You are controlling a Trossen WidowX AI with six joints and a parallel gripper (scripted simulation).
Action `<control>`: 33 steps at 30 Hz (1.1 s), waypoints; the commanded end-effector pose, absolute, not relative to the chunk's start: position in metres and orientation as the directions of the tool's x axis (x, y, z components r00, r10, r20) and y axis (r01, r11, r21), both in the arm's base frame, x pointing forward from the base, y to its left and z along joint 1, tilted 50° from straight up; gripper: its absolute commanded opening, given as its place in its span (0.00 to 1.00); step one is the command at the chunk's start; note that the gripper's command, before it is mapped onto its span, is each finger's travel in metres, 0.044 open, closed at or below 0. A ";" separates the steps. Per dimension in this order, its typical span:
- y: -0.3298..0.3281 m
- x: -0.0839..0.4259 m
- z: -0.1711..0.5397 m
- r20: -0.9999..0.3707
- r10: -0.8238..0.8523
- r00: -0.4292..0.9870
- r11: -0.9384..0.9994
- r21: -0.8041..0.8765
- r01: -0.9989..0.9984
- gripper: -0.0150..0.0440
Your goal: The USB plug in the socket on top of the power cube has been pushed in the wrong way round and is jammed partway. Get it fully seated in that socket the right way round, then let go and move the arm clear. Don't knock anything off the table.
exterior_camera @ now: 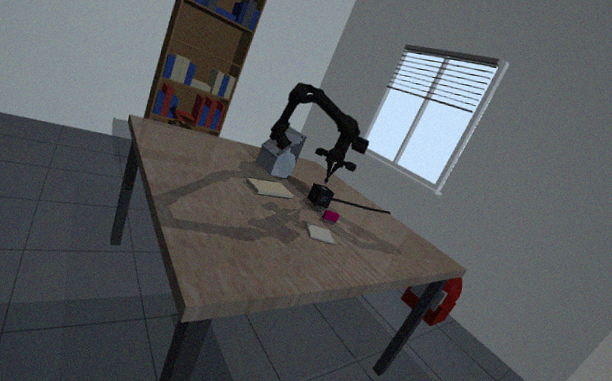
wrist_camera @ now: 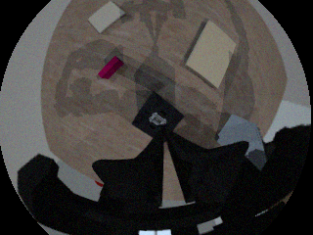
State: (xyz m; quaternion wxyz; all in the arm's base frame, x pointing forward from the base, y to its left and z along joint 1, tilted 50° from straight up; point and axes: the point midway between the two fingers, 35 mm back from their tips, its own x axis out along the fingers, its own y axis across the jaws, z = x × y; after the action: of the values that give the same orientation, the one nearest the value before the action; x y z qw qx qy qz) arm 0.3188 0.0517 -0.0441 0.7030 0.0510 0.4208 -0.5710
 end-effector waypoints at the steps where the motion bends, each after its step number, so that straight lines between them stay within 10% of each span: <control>1: 0.052 0.319 -0.044 -0.650 -0.760 -0.006 0.408 -0.484 0.774 0.25; 33: 0.052 0.319 -0.044 -0.650 -0.760 -0.006 0.650 -0.759 0.047 0.25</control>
State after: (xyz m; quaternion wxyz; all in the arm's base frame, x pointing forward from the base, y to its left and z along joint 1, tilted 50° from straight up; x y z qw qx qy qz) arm 0.3188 0.0517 -0.0441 0.6598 -0.2480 0.6212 -0.3425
